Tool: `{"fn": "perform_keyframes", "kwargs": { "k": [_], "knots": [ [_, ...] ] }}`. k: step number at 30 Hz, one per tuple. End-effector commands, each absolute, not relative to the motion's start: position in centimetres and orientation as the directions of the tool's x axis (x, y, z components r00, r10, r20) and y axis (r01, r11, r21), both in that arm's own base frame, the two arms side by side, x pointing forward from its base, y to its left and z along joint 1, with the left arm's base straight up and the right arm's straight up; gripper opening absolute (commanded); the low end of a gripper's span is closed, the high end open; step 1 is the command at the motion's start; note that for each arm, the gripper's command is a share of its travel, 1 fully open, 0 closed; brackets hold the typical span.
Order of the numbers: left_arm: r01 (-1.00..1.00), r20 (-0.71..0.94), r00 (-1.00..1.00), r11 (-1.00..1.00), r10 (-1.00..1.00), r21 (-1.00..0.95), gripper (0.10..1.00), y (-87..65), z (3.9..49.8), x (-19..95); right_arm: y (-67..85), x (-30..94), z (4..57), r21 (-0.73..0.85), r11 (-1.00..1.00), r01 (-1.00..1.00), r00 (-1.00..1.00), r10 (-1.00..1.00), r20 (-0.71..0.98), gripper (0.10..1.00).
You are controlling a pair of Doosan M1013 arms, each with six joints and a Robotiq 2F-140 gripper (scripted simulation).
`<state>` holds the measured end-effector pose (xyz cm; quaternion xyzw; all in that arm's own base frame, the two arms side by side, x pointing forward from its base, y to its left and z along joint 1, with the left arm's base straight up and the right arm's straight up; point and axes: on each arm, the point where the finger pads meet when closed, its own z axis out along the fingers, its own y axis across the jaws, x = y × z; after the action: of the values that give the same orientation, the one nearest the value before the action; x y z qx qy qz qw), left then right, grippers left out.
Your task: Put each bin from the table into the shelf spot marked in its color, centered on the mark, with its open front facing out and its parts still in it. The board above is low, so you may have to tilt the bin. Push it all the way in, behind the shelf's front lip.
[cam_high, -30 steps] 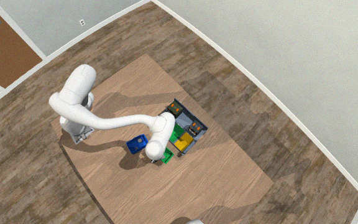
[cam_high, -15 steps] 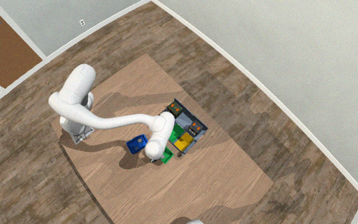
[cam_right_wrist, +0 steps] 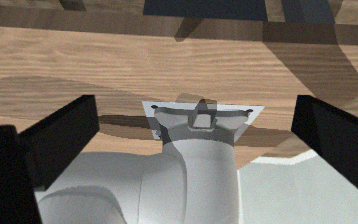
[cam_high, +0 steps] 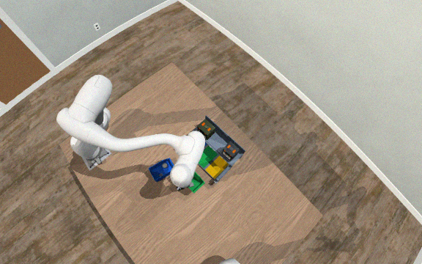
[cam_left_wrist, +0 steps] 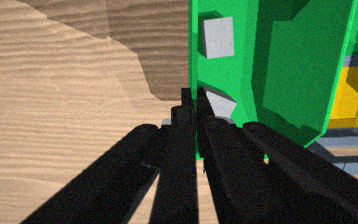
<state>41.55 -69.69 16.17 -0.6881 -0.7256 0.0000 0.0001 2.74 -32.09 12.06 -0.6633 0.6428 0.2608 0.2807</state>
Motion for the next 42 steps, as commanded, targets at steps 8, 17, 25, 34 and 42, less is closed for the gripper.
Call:
{"fn": "perform_keyframes", "kwargs": {
  "k": [8,17,25,34,42],
  "knots": [
    [1.000,-0.001,-0.002,0.002,1.000,0.001,0.099,-69.3,16.3,41.6,-32.1,2.8,12.1,-0.038,-0.016,-0.999,0.038,-0.707,-0.706,1.000],
    [0.999,-0.001,0.040,-0.040,0.999,0.001,0.099,-69.0,16.3,41.6,-32.1,2.8,12.1,-0.038,-0.016,-0.999,0.038,-0.707,-0.706,1.000],
    [0.996,-0.001,0.091,-0.091,0.996,0.001,0.099,-68.6,16.3,41.6,-32.1,2.8,12.1,-0.038,-0.016,-0.999,0.038,-0.707,-0.706,1.000],
    [0.990,-0.001,0.139,-0.139,0.990,0.001,0.099,-68.3,16.3,41.7,-32.1,2.8,12.1,-0.038,-0.016,-0.999,0.038,-0.707,-0.706,1.000],
    [0.981,-0.001,0.196,-0.196,0.981,0.001,0.099,-67.8,16.3,41.7,-32.1,2.8,12.1,-0.038,-0.016,-0.999,0.038,-0.707,-0.706,1.000]
  ]
}}
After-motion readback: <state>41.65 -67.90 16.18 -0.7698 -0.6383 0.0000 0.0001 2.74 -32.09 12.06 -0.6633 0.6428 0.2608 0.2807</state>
